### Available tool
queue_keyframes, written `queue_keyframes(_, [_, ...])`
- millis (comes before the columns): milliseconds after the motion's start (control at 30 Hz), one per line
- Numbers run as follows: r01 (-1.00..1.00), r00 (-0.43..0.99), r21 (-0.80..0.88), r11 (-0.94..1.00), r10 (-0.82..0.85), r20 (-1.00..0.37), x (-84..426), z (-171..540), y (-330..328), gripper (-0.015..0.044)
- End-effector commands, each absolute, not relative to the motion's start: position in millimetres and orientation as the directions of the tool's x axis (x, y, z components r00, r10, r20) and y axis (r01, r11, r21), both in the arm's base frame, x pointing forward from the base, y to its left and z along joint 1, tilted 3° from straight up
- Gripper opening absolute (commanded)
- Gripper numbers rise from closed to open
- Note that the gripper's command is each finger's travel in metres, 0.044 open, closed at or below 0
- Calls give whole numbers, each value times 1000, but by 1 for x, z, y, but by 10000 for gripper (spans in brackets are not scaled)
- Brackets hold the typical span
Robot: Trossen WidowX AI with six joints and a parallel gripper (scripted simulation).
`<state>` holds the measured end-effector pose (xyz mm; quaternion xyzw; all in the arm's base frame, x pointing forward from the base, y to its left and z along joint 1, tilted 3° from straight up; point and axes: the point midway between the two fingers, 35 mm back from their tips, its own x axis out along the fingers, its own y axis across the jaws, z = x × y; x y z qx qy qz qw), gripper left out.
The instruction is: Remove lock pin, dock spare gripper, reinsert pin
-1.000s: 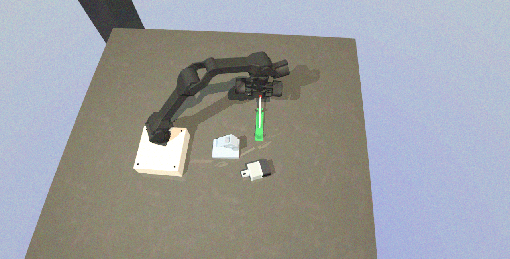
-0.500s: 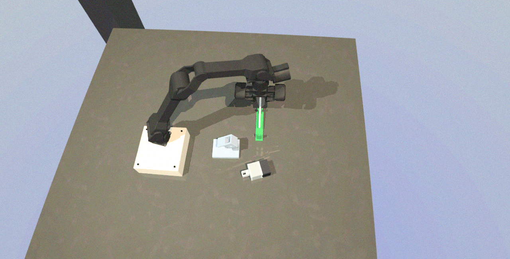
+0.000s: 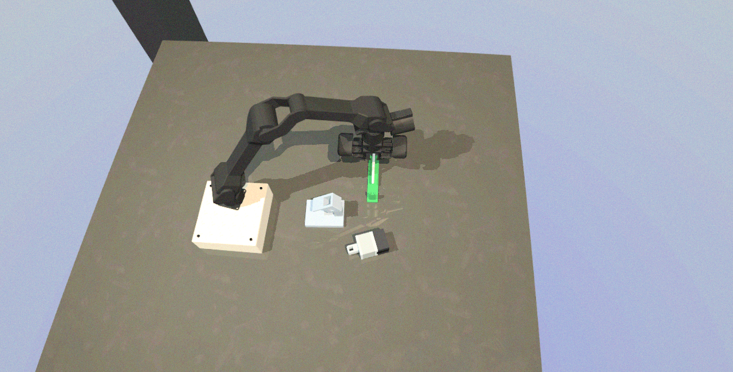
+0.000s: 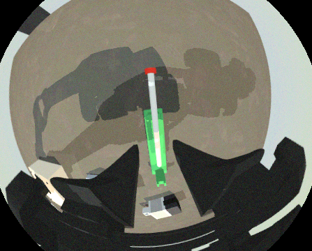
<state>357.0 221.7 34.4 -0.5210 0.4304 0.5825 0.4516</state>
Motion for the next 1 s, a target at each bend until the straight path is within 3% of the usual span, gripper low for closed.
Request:
queue_keyframes(0, [-974,-36,17,-224,80,-996,358,29,221,180])
queue_keyframes(967, [-974,-36,17,-224,80,-996,359,-19,220,180])
